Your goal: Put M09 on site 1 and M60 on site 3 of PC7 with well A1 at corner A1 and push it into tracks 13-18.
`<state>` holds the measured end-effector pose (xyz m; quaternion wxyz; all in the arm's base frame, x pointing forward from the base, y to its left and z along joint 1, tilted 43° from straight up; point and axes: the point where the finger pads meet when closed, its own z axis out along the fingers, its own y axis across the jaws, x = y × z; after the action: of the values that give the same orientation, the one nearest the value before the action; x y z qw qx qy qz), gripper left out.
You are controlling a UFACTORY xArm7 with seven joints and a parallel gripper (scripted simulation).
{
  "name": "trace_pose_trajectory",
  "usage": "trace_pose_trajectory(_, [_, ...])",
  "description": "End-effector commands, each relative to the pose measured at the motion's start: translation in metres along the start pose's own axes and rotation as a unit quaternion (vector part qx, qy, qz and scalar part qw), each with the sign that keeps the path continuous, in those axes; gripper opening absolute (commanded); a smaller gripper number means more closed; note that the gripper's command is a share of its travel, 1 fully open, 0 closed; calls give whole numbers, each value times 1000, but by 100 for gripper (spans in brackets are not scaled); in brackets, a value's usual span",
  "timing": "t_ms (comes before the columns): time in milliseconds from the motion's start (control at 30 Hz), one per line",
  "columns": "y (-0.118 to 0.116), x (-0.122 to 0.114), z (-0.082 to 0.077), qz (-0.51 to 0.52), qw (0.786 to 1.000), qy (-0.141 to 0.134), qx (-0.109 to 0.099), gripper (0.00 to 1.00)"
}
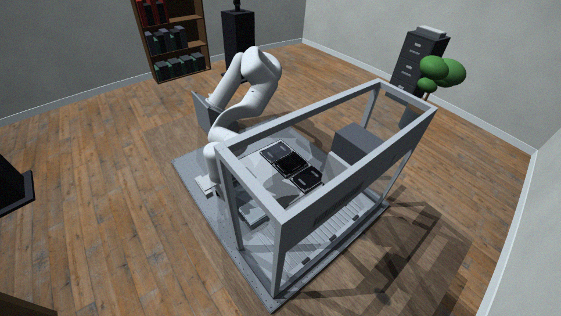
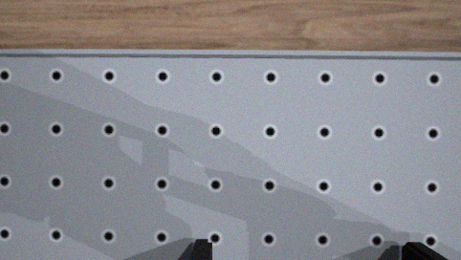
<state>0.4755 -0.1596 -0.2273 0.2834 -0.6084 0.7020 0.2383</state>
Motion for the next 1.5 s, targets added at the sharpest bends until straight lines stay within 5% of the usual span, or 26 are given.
trace_pose_trajectory(0, [-1, -1, -2, 0, 1000, 2, 2, 100])
trace_pose_trajectory(1467, [-1, 1, -2, 0, 1000, 2, 2, 100])
